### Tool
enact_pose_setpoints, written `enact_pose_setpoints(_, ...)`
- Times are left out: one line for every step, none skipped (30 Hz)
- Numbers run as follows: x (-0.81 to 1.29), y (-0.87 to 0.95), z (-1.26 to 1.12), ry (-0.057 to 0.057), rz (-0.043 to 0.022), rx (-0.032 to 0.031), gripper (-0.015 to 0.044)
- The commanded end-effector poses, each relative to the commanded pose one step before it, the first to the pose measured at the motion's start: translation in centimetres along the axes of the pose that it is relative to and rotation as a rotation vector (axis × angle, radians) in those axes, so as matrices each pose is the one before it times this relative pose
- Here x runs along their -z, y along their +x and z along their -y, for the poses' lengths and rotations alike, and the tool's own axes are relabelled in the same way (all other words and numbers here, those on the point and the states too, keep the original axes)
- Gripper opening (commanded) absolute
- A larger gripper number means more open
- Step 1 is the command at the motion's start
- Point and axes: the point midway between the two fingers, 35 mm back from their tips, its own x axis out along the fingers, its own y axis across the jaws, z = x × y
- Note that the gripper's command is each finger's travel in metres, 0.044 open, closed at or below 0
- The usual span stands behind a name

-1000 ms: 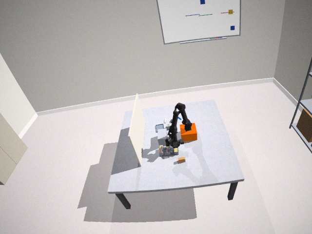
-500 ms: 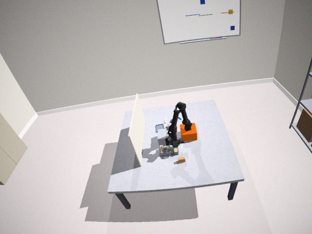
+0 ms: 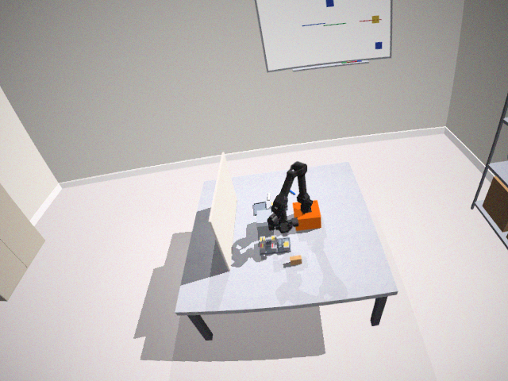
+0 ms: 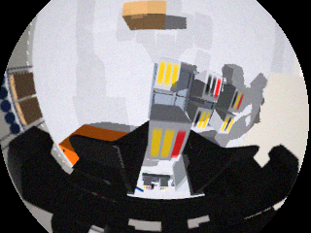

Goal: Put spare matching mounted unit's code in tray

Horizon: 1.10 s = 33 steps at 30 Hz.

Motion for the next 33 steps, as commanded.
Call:
enact_pose_setpoints(-0.164,-0.77,0.054,-0.0002,0.00136,0.00087,0.0)
enact_pose_setpoints(-0.09,-0.574,0.009,-0.0003,0.00009,-0.00023,0.0)
enact_pose_setpoints(-0.08,-0.58,-0.002,-0.0003,0.00008,-0.00024,0.0)
enact_pose_setpoints(-0.069,-0.585,-0.013,-0.0003,0.00007,-0.00025,0.0)
enact_pose_setpoints(-0.058,-0.589,-0.024,-0.0003,0.00006,-0.00026,0.0)
enact_pose_setpoints(-0.047,-0.593,-0.035,-0.0003,0.00004,-0.00027,0.0)
enact_pose_setpoints(-0.035,-0.597,-0.046,-0.0003,0.00003,-0.00027,0.0)
enact_pose_setpoints(-0.024,-0.6,-0.057,-0.0003,0.00002,-0.00028,0.0)
enact_pose_setpoints(-0.012,-0.603,-0.068,-0.0003,0.00001,-0.00029,0.0)
enact_pose_setpoints(0.0,-0.606,-0.079,-0.0003,0.0,-0.0003,0.0)
enact_pose_setpoints(0.011,-0.607,-0.09,-0.0003,-0.00001,-0.00031,0.0)
enact_pose_setpoints(0.018,-0.493,-0.081,-0.0002,-0.00002,-0.00026,0.0)
enact_pose_setpoints(0.015,-0.296,-0.052,-0.0001,-0.00001,-0.00016,0.0)
enact_pose_setpoints(0.005,-0.099,-0.018,0.0,0.0,-0.00005,0.0)
enact_pose_setpoints(0.0,0.0,0.0,0.0,0.0,0.0,0.0)
enact_pose_setpoints(0.025,-0.01,0.071,0.0001,0.00016,0.00007,0.0)
enact_pose_setpoints(0.078,-0.031,0.213,0.0003,0.00046,0.0002,0.0)
enact_pose_setpoints(0.135,-0.052,0.354,0.0005,0.00076,0.00035,0.0)
enact_pose_setpoints(0.172,-0.062,0.429,0.0007,0.00091,0.00045,0.0)
enact_pose_setpoints(0.181,-0.061,0.429,0.0007,0.00089,0.00048,0.0)
enact_pose_setpoints(0.191,-0.06,0.428,0.0007,0.00087,0.00051,0.0)
enact_pose_setpoints(0.2,-0.059,0.427,0.0007,0.00085,0.00053,0.0)
enact_pose_setpoints(0.209,-0.058,0.425,0.0007,0.00083,0.00056,0.0)
enact_pose_setpoints(0.219,-0.057,0.424,0.0007,0.00081,0.00059,0.0)
enact_pose_setpoints(0.228,-0.056,0.422,0.0007,0.00078,0.00061,0.0)
enact_pose_setpoints(0.237,-0.055,0.42,0.0007,0.00076,0.00063,0.0)
enact_pose_setpoints(0.247,-0.054,0.418,0.0007,0.00074,0.00066,0.0)
enact_pose_setpoints(0.256,-0.053,0.416,0.0007,0.00071,0.00068,0.0)
enact_pose_setpoints(0.266,-0.052,0.413,0.0007,0.00069,0.0007,0.0)
enact_pose_setpoints(0.275,-0.051,0.411,0.0007,0.00066,0.00072,0.0)
enact_pose_setpoints(0.285,-0.051,0.408,0.0007,0.00064,0.00074,0.0)
enact_pose_setpoints(0.294,-0.05,0.404,0.0007,0.00061,0.00076,0.0)
enact_pose_setpoints(0.303,-0.049,0.401,0.0007,0.00058,0.00078,0.0)
